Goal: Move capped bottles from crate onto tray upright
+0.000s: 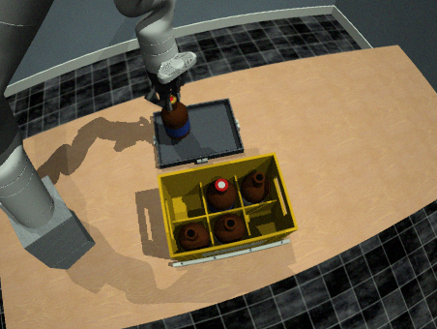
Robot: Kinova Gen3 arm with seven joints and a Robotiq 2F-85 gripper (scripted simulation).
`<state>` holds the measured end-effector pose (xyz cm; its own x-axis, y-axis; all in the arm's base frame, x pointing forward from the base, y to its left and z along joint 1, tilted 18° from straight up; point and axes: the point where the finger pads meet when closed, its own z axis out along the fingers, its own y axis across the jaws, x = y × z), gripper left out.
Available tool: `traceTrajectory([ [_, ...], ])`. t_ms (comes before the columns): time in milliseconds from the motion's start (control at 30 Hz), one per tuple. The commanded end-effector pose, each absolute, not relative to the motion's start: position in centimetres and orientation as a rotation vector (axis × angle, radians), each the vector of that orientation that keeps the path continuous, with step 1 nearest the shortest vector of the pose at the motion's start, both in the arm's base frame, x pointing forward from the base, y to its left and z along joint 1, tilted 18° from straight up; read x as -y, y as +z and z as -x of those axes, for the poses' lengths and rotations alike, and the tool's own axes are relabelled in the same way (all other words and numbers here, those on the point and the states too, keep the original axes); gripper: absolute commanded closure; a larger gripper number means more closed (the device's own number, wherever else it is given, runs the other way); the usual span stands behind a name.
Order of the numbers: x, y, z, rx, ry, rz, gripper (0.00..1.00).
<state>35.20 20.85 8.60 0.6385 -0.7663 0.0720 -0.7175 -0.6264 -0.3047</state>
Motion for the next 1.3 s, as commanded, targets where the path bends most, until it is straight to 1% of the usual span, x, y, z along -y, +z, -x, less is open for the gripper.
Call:
traceTrajectory([
  [0,-21.2,7.89,-34.89,-1.198,-0.27,2.621,1.0],
  [1267,-21.15,7.16,-35.27,-1.196,-0.266,2.623,1.0],
])
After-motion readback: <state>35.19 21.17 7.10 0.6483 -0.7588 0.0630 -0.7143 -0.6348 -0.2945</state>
